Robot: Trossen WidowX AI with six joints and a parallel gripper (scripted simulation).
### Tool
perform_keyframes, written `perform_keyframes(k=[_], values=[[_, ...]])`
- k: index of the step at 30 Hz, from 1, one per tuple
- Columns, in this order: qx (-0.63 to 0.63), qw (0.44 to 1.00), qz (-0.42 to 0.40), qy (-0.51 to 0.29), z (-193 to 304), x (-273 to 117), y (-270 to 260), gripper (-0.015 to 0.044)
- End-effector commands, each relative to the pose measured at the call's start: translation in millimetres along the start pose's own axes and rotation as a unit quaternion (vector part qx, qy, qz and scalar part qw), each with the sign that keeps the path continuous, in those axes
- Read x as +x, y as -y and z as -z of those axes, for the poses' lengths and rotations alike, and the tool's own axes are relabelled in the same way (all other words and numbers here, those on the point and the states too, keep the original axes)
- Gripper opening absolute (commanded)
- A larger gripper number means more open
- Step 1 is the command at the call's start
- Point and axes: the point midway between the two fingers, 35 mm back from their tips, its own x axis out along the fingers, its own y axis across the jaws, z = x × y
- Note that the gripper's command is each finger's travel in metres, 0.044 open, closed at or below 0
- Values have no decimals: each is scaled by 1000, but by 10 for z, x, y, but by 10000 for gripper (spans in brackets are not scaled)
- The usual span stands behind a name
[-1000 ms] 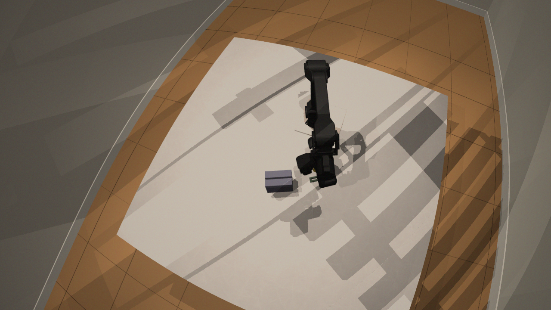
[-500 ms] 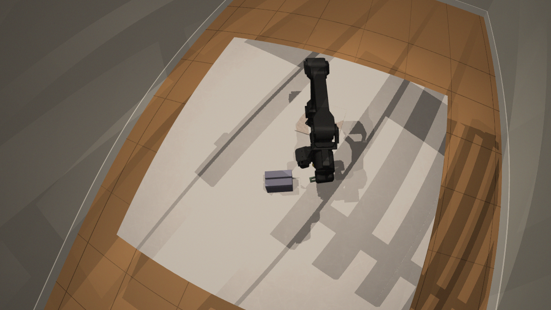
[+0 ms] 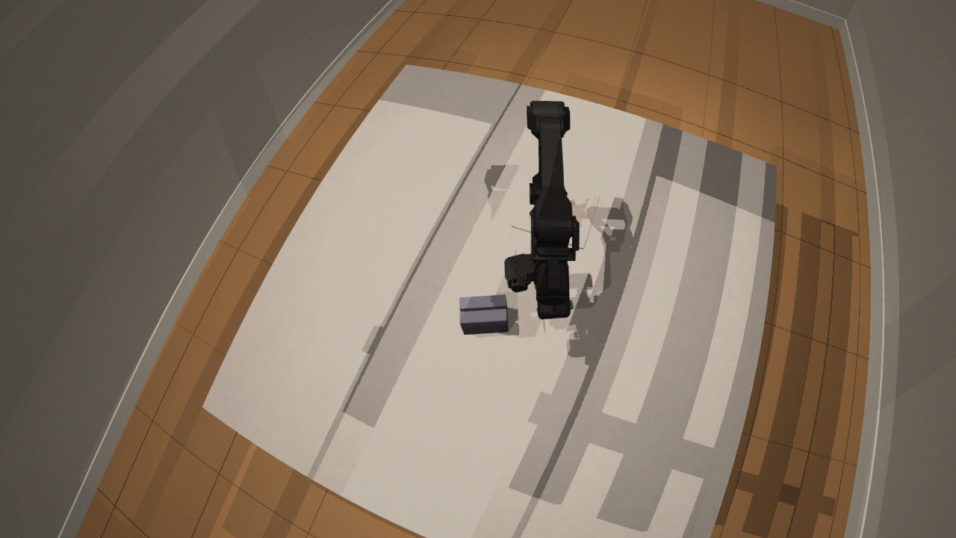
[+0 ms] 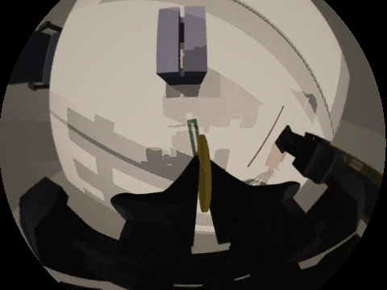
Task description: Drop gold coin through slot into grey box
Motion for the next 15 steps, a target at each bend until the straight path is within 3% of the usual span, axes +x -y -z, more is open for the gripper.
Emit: perform_keyframes(k=[1, 15], values=[[0, 1000, 4, 2, -93, 9, -37, 0], [3, 1000, 3, 1, -380, -1, -121, 0]])
